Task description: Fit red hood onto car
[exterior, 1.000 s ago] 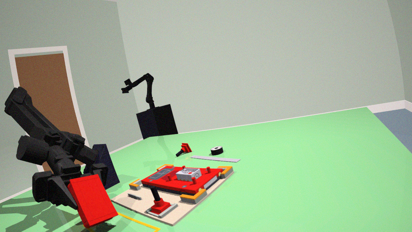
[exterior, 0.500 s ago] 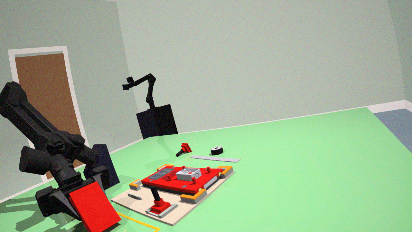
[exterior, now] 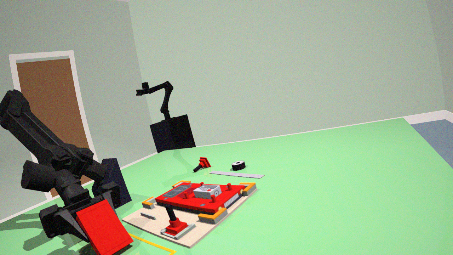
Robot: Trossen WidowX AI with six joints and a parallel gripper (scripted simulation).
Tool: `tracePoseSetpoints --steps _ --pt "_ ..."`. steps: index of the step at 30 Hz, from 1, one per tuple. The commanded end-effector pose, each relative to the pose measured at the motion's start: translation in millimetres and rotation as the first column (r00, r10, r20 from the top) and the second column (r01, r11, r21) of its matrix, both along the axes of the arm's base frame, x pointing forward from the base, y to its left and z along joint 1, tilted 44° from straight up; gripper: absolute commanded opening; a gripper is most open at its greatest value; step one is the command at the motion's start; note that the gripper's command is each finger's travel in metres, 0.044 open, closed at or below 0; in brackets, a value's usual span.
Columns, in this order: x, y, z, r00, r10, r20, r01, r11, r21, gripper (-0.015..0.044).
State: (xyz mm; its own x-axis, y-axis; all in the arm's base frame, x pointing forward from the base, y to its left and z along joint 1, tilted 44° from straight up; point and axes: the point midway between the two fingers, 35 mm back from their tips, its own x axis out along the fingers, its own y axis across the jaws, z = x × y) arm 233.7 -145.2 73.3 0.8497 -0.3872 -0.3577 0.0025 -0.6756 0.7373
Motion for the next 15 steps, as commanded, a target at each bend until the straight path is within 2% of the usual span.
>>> tracePoseSetpoints --steps 1,4,15 --pt "0 0 0 1.000 0.001 0.000 -0.001 1.000 0.001 0.0368" --pt "0 0 0 1.000 0.001 0.000 -0.001 1.000 0.001 0.0440" --pt "-10 4 26 1.000 0.005 -0.008 -0.005 1.000 0.013 0.0440"
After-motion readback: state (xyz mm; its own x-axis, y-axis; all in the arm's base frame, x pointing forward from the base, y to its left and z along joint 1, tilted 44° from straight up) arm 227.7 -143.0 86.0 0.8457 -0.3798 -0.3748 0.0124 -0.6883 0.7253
